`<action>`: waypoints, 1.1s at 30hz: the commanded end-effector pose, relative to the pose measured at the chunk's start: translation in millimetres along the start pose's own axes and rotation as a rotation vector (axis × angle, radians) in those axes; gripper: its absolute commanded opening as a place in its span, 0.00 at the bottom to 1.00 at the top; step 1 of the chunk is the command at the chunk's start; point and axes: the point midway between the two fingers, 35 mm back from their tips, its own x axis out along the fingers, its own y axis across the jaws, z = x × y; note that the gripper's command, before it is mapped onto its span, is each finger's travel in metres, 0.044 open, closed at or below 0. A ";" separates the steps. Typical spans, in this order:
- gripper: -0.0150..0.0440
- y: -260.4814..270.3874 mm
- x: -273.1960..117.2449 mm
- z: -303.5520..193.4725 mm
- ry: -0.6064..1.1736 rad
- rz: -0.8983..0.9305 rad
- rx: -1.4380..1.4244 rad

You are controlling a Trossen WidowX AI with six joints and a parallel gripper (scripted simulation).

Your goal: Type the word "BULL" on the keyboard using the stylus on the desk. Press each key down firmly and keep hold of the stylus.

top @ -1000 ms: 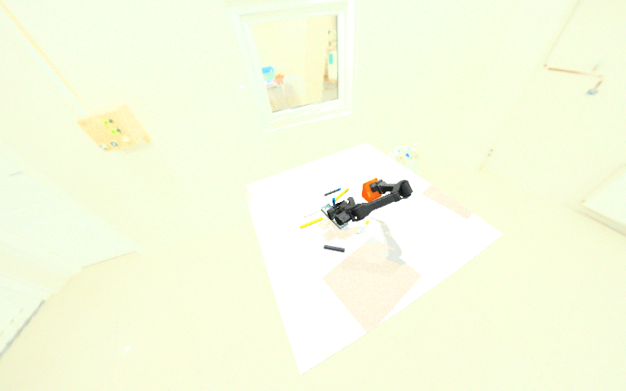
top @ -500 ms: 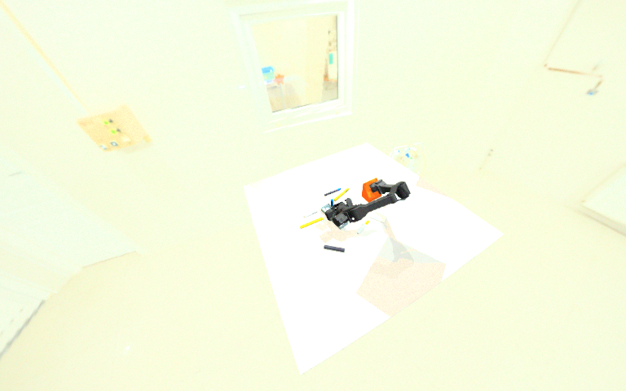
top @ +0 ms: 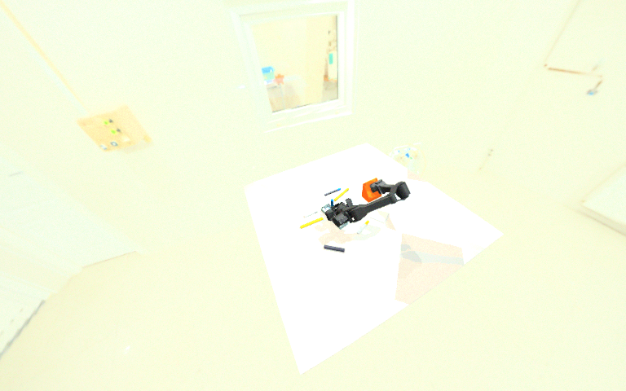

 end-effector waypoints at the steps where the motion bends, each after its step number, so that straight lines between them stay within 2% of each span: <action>1: 0.39 -0.8 0.4 1.6 0.000 -0.002 0.003; 33: 0.39 -2.2 5.7 12.6 -0.001 -0.002 0.003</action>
